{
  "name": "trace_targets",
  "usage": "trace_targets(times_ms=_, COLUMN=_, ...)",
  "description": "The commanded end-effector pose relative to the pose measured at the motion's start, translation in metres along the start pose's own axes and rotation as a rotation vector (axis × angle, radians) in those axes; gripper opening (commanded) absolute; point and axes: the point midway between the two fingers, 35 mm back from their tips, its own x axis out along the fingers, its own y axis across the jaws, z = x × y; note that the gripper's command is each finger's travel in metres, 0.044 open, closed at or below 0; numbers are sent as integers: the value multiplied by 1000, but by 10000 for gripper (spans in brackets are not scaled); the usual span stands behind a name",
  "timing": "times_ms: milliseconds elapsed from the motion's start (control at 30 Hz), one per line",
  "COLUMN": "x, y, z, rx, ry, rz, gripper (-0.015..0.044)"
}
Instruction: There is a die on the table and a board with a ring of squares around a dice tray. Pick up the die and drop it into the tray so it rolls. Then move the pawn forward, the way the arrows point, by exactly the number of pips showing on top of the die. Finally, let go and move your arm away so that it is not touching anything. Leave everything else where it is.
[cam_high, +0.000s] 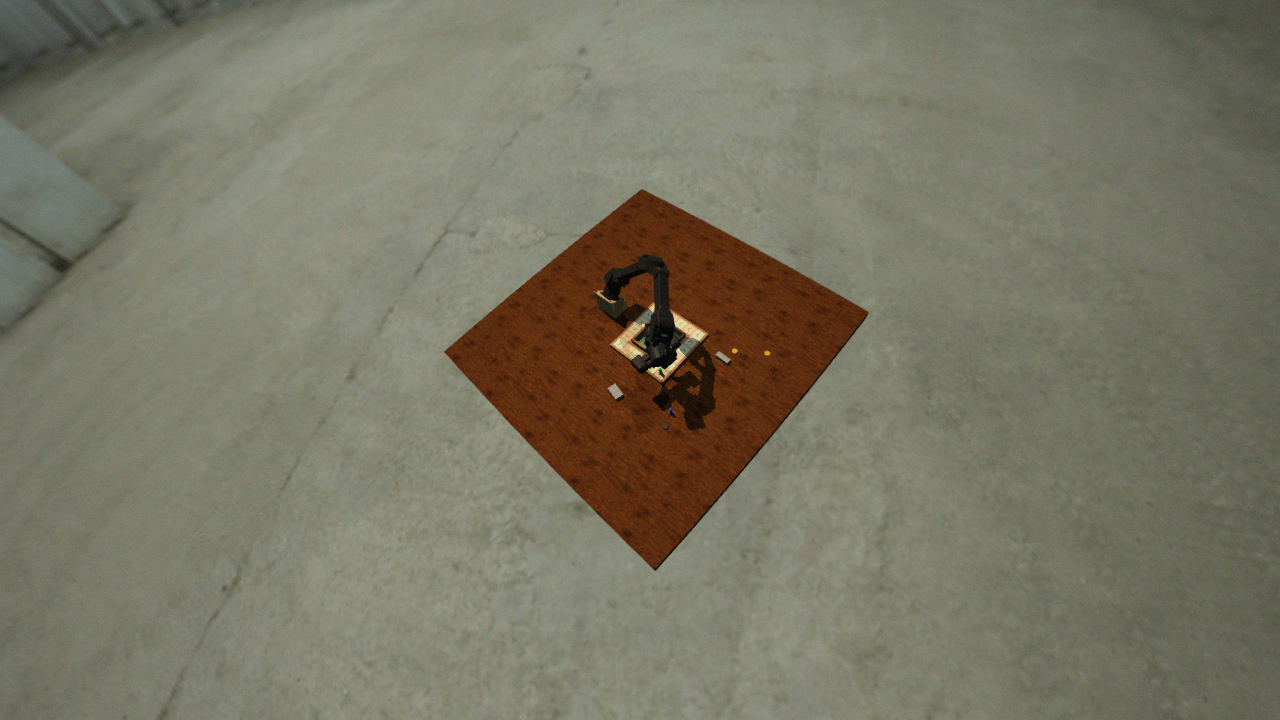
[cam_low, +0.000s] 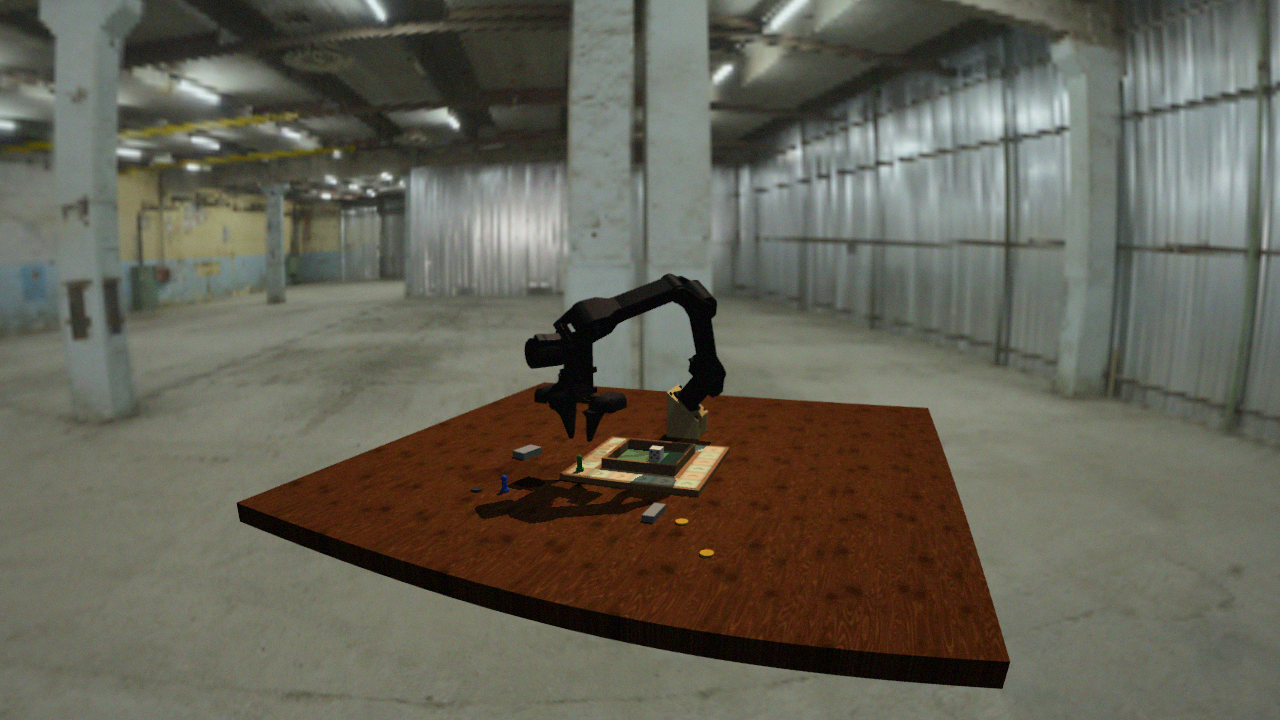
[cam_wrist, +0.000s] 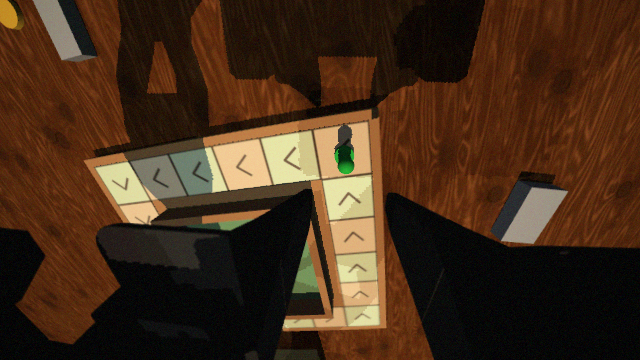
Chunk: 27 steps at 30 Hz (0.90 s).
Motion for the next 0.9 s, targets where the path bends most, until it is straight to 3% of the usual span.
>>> trace_targets(times_ms=0, x=0, y=-2, z=4, rx=-35, ry=-6, rz=4, gripper=200)
trace_targets(times_ms=867, x=38, y=-1, z=6, rx=-36, ry=-6, rz=5, gripper=200)
